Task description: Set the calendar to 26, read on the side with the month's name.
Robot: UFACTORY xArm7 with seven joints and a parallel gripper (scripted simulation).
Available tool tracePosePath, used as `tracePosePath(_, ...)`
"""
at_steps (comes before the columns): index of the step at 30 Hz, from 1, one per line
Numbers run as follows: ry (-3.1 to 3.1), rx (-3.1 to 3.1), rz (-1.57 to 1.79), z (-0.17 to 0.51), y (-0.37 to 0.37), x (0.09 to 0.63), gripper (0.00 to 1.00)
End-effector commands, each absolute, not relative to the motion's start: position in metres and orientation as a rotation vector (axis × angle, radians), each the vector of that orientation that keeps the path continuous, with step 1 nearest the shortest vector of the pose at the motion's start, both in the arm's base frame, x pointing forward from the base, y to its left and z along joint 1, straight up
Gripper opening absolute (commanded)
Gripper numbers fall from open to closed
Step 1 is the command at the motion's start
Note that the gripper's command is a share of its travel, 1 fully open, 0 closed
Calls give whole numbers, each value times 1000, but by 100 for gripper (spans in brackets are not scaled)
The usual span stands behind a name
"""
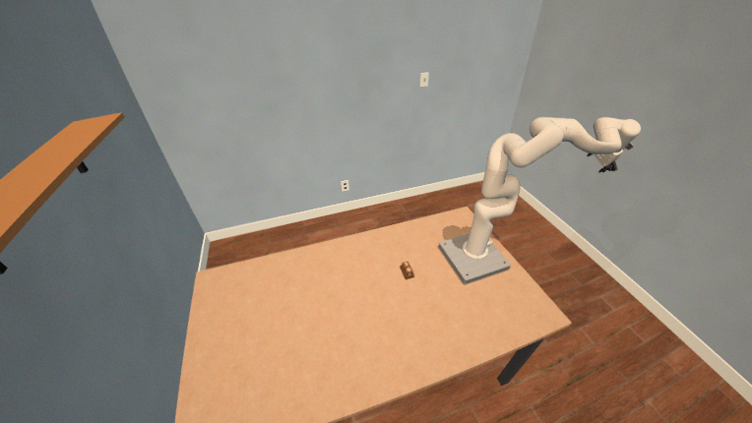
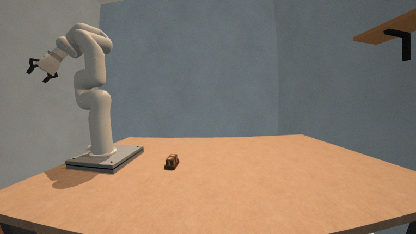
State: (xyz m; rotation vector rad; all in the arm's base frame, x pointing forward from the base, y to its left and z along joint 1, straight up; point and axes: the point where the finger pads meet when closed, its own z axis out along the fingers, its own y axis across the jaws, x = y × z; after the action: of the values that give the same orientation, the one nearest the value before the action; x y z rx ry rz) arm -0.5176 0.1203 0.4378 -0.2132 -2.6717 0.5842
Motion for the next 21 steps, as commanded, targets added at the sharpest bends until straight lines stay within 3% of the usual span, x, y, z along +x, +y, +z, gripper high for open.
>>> tracePosePath(1, -2669, -212, 582, 439, 121, -518, 100)
tracePosePath(21, -2667, -284, 560, 433, 144, -511, 100)
